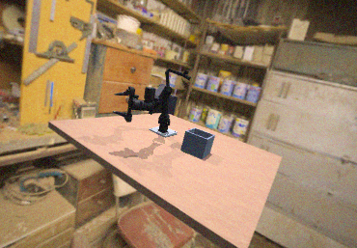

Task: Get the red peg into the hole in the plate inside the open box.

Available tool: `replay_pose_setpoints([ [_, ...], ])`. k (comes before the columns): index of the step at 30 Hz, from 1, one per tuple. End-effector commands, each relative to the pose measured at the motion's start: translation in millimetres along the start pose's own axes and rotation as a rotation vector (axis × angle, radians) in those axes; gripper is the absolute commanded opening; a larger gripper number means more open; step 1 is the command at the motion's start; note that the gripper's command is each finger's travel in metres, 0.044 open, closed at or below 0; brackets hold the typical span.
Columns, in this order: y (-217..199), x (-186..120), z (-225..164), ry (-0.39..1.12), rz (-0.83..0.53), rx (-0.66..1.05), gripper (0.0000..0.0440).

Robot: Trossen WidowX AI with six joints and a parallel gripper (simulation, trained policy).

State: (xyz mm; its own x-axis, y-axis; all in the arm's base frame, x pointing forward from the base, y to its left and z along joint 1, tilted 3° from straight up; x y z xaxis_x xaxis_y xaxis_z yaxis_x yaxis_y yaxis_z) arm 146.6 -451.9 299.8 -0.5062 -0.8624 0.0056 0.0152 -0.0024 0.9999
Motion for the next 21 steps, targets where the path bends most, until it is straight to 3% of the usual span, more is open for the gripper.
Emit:
replay_pose_setpoints([
  [1,25,-37,-20,0.135,0.002,0.044,0.0440],
  [11,77,-129,-47,0.452,-0.011,0.157,0.0440],
  [21,119,-217,-47,0.763,-0.055,0.275,0.0440],
])
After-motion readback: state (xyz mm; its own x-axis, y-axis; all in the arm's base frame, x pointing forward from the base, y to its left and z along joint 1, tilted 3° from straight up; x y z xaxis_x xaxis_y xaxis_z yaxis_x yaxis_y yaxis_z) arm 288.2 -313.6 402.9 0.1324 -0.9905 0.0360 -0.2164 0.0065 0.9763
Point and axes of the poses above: the point midway between the two fingers, 35 mm back from their tips, its own x axis out along the fingers, its own y axis across the jaws, z = x × y, the point moved 8 cm from there along -x, back along the fingers, and after that the axes turned 4 degrees about -x, right-handed, at the moved point
